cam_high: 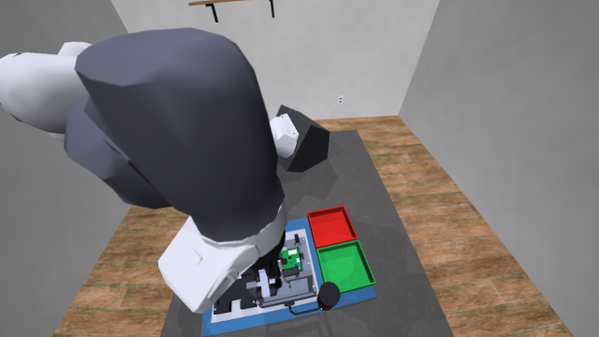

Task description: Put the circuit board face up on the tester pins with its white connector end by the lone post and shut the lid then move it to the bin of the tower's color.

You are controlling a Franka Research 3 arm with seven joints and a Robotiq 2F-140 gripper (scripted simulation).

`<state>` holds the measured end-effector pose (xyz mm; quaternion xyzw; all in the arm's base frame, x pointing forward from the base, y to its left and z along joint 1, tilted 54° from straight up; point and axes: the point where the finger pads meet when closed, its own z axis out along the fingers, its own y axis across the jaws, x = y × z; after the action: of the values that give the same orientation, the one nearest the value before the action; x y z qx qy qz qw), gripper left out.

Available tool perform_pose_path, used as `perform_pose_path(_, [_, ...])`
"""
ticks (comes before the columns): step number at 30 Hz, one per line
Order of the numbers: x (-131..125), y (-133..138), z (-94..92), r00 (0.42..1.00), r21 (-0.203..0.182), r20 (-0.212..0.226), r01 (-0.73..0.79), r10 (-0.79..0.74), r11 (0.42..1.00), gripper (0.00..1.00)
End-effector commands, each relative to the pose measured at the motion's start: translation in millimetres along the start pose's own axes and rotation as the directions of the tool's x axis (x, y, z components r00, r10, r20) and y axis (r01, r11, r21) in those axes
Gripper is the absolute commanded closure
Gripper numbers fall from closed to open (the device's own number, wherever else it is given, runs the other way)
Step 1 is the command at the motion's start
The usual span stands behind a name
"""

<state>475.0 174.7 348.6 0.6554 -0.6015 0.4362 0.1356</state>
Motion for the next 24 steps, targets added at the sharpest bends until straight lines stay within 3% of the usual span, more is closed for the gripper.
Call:
perform_pose_path(1, [0.6,14.2,5.1,1.0,-0.022,-0.004,-0.004,0.004,1.0,1.0])
perform_pose_path(24, [0.4,70.7,24.2,1.0,-0.022,-0.004,-0.004,0.004,1.0,1.0])
